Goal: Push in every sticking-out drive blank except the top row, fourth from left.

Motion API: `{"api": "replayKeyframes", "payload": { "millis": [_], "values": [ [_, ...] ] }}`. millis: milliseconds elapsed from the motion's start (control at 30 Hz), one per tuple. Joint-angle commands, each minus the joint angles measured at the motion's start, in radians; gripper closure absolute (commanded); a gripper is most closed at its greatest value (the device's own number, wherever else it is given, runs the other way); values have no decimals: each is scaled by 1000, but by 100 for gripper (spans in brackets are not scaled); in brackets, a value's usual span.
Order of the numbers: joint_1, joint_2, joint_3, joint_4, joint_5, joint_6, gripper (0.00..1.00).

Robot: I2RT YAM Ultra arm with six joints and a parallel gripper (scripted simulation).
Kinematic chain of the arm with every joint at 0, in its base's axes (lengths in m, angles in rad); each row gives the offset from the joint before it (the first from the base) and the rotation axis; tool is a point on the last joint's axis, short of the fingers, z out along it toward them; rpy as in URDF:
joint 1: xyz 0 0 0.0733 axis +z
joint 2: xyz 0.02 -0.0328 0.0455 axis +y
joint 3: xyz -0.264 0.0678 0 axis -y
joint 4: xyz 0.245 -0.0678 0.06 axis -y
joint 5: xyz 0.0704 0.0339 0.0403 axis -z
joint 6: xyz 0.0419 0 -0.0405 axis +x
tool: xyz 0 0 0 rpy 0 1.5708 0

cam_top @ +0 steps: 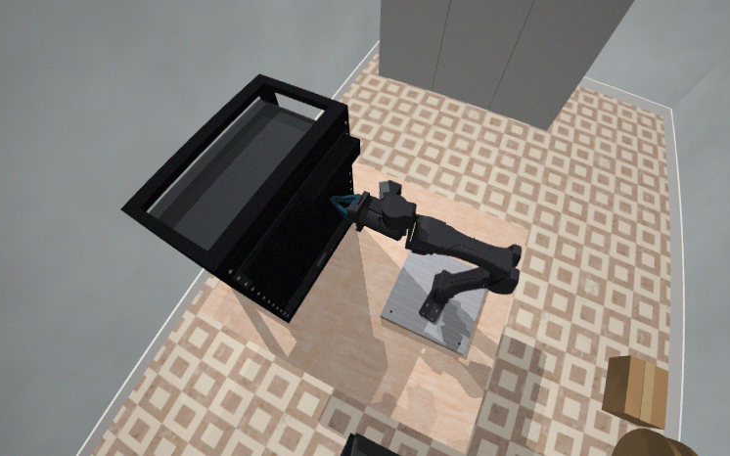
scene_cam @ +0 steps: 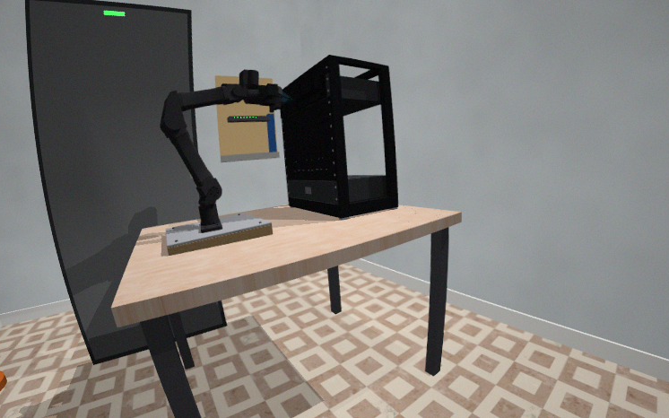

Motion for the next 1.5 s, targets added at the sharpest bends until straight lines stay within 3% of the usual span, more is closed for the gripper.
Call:
{"api": "replayKeyframes", "payload": {
  "millis": [0,633,1467],
  "values": [
    [-6,-37,46,41,-15,-11,100],
    [-13,0,67,5,-17,-10,100],
    [-21,38,75,48,-30,-10,100]
  ]
}}
